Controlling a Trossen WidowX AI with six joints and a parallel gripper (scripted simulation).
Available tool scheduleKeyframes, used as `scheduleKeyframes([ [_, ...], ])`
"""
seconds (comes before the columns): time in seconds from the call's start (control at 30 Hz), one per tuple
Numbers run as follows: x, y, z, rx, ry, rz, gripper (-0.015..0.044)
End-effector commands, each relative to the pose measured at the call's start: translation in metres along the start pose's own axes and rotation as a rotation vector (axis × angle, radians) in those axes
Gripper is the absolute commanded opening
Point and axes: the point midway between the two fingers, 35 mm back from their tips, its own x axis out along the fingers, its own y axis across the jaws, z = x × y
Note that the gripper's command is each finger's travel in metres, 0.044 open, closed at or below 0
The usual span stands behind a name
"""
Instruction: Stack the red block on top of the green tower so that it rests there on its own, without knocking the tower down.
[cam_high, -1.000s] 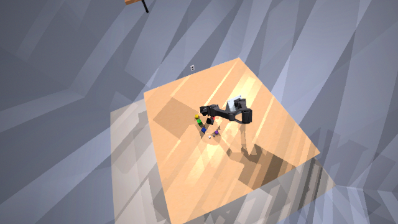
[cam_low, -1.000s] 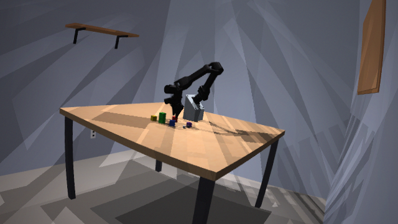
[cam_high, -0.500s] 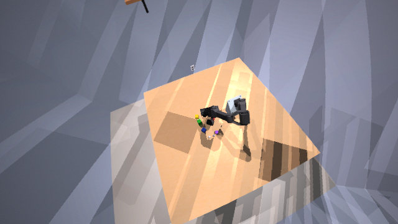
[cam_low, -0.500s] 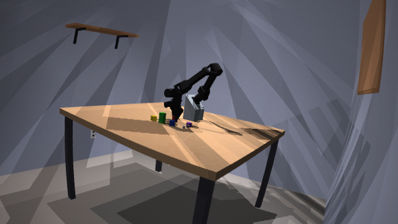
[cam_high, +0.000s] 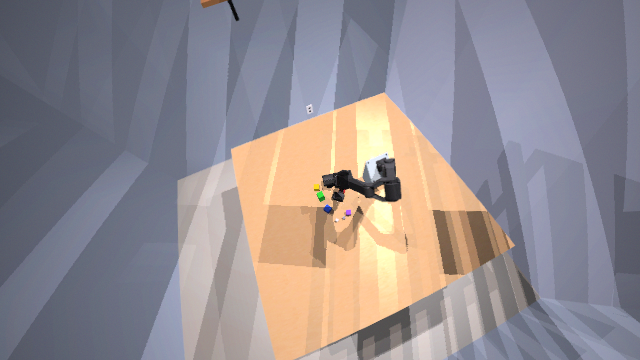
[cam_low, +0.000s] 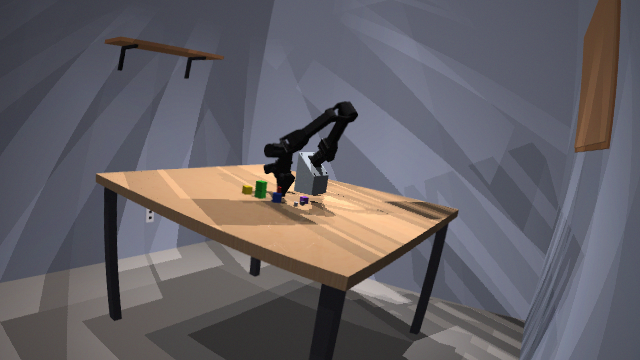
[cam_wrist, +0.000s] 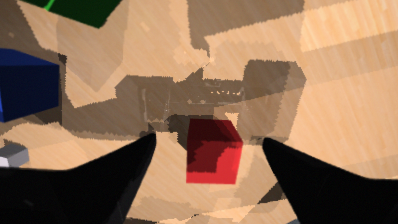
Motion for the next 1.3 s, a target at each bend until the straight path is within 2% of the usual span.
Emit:
scheduleKeyframes([
  [0.0, 0.0, 0.0, 0.0, 0.007, 0.002, 0.004, 0.0414],
  [0.37, 0.0, 0.0, 0.0, 0.007, 0.002, 0.004, 0.0125],
  [0.6, 0.0, 0.0, 0.0, 0.007, 0.002, 0.004, 0.0078],
  [0.7, -0.005, 0.0, 0.0, 0.007, 0.001, 0.004, 0.0],
  [1.27, -0.082, 0.0, 0.001, 0.006, -0.001, 0.001, 0.0],
])
